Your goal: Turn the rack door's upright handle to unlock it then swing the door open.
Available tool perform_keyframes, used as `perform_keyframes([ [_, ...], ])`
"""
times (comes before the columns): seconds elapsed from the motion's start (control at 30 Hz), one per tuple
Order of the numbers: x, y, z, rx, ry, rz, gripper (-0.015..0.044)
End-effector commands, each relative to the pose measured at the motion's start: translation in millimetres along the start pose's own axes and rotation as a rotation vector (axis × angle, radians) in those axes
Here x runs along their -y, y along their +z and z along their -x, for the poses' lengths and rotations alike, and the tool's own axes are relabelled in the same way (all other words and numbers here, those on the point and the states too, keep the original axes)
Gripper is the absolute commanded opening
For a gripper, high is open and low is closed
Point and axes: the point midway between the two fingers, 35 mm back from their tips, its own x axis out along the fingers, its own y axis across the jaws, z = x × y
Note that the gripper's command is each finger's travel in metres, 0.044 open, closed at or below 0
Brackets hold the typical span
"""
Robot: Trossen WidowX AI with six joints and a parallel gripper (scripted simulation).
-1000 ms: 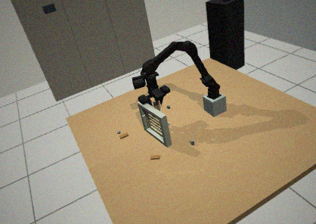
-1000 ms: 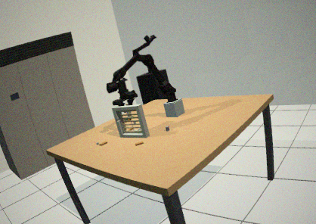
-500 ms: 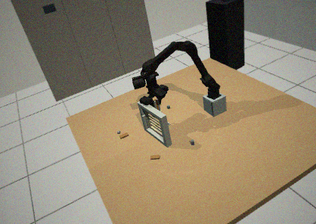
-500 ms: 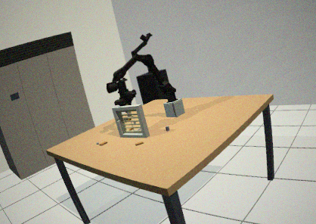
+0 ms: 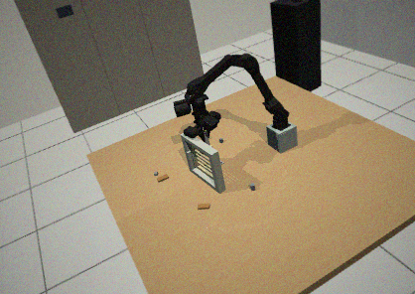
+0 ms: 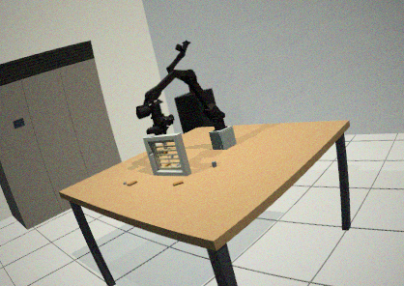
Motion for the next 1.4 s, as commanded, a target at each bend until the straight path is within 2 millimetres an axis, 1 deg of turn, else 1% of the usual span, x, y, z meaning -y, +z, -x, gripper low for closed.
perform_keyframes([
  [0.0,0,0,0,0.001,0.0,0.002,0.001],
  [0.1,-1,1,0,0.001,0.0,-0.029,0.001],
  [0.7,-18,13,0,0.001,0.001,-0.408,0.001],
  [1.0,-32,25,-1,0.002,0.003,-0.583,0.001],
  [1.37,-50,47,-1,0.002,0.005,-0.777,0.001],
])
